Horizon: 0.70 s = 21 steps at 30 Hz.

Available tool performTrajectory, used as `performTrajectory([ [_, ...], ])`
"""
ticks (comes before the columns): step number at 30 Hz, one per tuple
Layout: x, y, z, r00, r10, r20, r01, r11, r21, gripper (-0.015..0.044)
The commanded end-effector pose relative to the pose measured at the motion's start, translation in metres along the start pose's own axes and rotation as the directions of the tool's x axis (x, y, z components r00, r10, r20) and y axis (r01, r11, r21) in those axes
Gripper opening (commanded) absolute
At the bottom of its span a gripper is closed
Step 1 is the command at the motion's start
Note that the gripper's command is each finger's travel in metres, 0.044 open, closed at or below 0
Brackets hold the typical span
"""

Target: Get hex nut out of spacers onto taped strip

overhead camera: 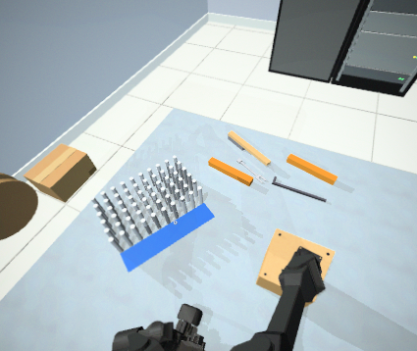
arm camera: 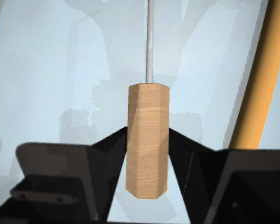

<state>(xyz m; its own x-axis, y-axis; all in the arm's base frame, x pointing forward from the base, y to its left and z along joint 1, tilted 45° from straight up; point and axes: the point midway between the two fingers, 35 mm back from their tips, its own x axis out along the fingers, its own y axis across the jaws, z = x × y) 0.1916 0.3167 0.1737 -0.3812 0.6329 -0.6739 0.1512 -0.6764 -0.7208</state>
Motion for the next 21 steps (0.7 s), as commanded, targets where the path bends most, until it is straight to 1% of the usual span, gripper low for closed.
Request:
performTrajectory([
  [1,0.006,0.002,0.0,1.0,0.005,0.003,-0.005,1.0,0.008,0.0],
  [21,0.027,0.002,-0.004,1.0,0.0,0.005,0.0,1.0,0.008,0.0],
])
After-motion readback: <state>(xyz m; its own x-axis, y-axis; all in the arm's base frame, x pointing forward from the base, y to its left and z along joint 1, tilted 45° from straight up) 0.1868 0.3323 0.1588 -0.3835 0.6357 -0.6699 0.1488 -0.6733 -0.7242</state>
